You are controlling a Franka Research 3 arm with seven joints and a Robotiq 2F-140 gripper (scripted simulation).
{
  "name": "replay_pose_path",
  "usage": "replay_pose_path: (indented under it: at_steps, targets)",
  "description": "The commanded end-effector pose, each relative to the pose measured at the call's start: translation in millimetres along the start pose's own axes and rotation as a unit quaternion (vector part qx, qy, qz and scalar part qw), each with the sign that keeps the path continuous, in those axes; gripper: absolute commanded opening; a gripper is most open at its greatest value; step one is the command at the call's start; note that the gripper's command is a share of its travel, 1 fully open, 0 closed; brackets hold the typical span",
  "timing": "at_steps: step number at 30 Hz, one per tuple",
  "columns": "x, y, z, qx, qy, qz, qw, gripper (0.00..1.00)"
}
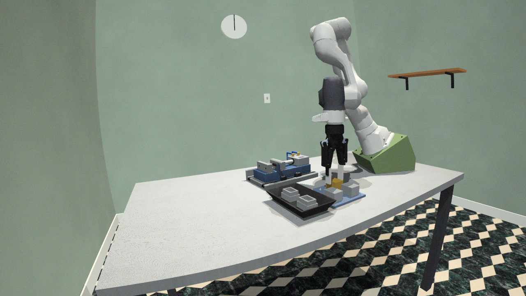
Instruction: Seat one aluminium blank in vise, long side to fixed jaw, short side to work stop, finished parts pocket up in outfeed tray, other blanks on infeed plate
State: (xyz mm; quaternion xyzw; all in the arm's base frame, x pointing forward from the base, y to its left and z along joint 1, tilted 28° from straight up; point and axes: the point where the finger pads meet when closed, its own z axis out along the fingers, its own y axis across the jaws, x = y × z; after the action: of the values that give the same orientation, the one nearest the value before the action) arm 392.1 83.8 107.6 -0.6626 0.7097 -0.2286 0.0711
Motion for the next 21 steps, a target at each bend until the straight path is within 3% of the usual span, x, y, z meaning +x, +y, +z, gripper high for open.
replay_pose_path:
  at_steps: [1,8,14,16,21]
  targets:
    - [0,-1,-2.6,0.001,0.000,0.002,1.000,0.40]
    - [0,-1,-17.6,0.001,0.000,0.002,1.000,0.40]
    - [0,-1,-45.1,0.001,0.000,0.002,1.000,0.40]
    - [0,-1,-45.1,0.001,0.000,0.002,1.000,0.40]
    - [0,-1,-77.1,0.001,0.000,0.002,1.000,0.40]
